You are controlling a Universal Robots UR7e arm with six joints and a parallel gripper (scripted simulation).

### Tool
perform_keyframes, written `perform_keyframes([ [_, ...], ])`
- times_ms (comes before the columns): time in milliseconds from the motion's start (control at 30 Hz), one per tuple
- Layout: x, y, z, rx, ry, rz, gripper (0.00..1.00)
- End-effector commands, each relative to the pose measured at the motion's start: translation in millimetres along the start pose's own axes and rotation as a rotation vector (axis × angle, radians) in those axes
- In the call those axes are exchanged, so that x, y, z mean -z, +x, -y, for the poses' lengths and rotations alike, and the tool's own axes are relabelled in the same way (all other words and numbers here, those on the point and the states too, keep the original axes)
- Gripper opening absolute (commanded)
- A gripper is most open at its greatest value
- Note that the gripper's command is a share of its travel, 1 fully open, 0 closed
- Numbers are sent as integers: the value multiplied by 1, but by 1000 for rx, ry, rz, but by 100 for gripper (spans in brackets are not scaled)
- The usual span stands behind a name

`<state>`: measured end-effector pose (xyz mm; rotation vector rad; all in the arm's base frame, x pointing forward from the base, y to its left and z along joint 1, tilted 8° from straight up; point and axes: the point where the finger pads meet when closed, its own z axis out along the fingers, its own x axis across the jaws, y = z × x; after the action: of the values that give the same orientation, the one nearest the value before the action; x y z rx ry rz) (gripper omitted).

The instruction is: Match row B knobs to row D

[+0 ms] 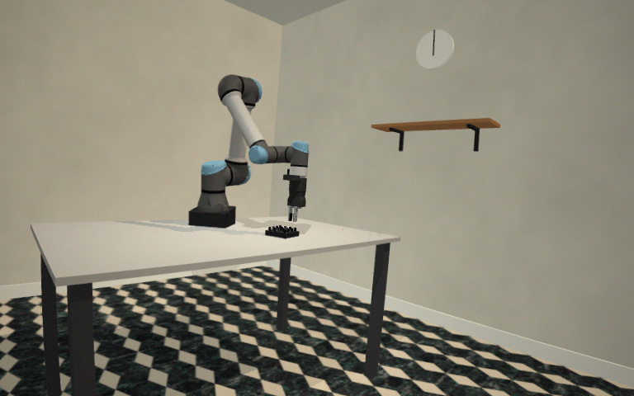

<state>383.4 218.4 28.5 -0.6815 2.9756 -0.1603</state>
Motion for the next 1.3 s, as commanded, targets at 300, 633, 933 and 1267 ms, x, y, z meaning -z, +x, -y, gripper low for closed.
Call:
perform_keyframes([
  [300,1,2,2,-129,0,1,46],
  [633,3,6,4,-314,0,1,46],
  [933,5,11,6,-600,0,1,46],
  [1267,6,16,6,-882,-1,1,46],
])
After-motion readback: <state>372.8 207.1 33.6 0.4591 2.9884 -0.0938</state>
